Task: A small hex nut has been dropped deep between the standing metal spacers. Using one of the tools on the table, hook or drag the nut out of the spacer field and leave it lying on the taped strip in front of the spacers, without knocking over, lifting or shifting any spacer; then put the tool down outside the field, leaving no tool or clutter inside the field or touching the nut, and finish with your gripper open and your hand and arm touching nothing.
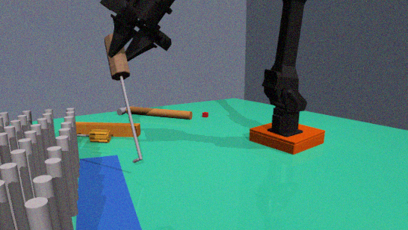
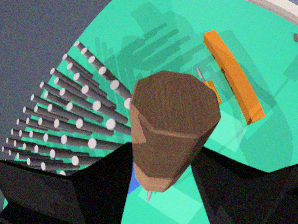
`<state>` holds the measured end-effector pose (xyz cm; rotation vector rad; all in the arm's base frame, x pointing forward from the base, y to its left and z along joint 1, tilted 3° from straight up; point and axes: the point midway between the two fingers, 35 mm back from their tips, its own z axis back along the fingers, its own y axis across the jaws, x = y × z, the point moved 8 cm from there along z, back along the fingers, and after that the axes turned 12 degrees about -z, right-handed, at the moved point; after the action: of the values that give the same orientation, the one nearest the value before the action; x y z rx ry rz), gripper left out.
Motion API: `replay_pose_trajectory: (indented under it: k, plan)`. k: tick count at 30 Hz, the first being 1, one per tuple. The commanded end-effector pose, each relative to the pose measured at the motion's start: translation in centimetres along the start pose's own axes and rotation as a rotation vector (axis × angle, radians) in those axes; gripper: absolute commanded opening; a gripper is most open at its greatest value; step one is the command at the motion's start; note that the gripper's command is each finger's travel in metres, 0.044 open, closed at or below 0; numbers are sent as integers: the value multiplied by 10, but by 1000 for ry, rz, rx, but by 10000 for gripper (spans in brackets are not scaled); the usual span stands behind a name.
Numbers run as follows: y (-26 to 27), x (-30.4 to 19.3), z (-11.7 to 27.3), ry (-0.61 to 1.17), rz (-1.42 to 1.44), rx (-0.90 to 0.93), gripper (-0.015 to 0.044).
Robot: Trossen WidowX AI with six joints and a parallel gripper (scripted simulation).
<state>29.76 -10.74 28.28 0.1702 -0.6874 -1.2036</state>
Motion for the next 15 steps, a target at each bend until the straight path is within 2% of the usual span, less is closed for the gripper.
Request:
replay_pose_trajectory:
  k: [1,15]
  plan:
    - [7,-8,1,6,120,-3,0]
    - [24,-40,4,40,560,-10,0]
